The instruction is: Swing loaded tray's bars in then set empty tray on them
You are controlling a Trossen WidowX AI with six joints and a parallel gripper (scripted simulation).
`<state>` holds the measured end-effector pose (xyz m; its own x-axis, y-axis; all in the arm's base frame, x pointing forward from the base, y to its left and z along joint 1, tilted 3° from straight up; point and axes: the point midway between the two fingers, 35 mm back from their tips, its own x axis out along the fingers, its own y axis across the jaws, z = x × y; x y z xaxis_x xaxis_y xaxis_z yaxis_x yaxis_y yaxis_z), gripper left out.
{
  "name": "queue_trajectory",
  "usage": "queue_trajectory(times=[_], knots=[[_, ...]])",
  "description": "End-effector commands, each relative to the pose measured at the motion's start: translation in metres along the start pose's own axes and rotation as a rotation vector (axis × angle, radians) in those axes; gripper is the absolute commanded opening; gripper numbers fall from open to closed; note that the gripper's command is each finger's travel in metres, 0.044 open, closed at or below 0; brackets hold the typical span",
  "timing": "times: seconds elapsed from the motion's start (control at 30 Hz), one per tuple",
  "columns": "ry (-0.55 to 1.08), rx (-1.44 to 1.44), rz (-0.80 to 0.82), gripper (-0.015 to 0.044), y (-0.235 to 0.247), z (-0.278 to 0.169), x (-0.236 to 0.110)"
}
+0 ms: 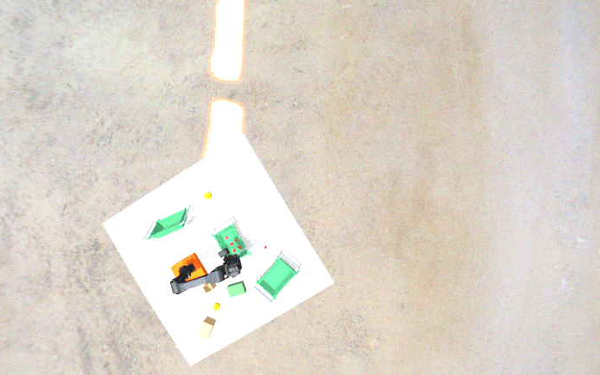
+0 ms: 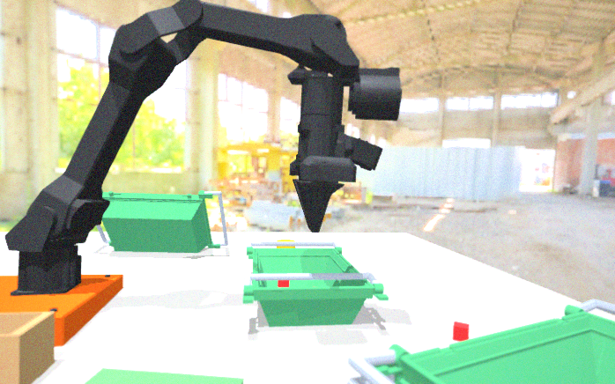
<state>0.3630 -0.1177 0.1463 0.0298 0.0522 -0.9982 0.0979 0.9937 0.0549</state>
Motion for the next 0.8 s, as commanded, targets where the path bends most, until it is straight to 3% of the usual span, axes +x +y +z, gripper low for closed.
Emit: queue_trajectory(times=[0.0, 0.03, 0.07, 0.13, 0.6, 0.77], knots=[[-0.019, 0.002, -0.004, 0.0087, 0.0, -0.002, -0.04], [-0.019, 0.003, -0.004, 0.0087, 0.001, -0.003, -0.046], [-0.01, -0.017, -0.003, 0.0087, 0.002, 0.0, -0.021], [-0.01, -0.175, -0.003, 0.0087, 0.013, 0.004, -0.018], [-0.022, -1.877, -0.013, 0.0087, 0.144, 0.016, 0.012], [-0.025, -2.282, -0.018, 0.0087, 0.175, 0.012, 0.019]])
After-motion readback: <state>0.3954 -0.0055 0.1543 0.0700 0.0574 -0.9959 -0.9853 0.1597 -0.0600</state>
